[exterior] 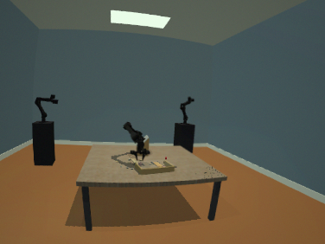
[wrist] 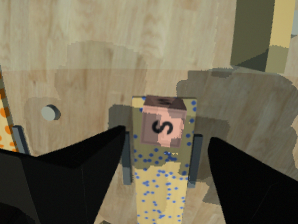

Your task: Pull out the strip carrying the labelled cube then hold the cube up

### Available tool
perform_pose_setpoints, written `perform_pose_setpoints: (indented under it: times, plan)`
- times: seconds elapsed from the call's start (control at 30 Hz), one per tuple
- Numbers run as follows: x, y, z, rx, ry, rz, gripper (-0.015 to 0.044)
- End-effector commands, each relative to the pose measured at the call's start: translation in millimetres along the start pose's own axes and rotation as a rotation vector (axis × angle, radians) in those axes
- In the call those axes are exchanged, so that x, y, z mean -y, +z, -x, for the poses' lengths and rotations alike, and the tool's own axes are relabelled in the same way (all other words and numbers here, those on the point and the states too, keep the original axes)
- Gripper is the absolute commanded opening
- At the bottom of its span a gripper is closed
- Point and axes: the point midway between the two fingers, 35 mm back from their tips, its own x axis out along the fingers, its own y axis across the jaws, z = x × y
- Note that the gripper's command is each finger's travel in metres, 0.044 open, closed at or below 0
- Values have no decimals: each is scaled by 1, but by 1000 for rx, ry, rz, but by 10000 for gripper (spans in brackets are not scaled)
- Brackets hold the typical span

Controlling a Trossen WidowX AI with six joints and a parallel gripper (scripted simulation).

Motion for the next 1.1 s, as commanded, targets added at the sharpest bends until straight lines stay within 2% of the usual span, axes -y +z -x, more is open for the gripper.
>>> perform_pose_setpoints:
  times: [0.0, 0.9, 1.03, 1.07]
  plan:
    - [-2, -1, -9, -8, -2, 9, 250]
    - [-2, -2, -43, -8, -5, 10, 250]
    - [-1, -1, -41, -5, -5, 3, 145]
    - [-1, -1, -41, -5, -5, 3, 138]
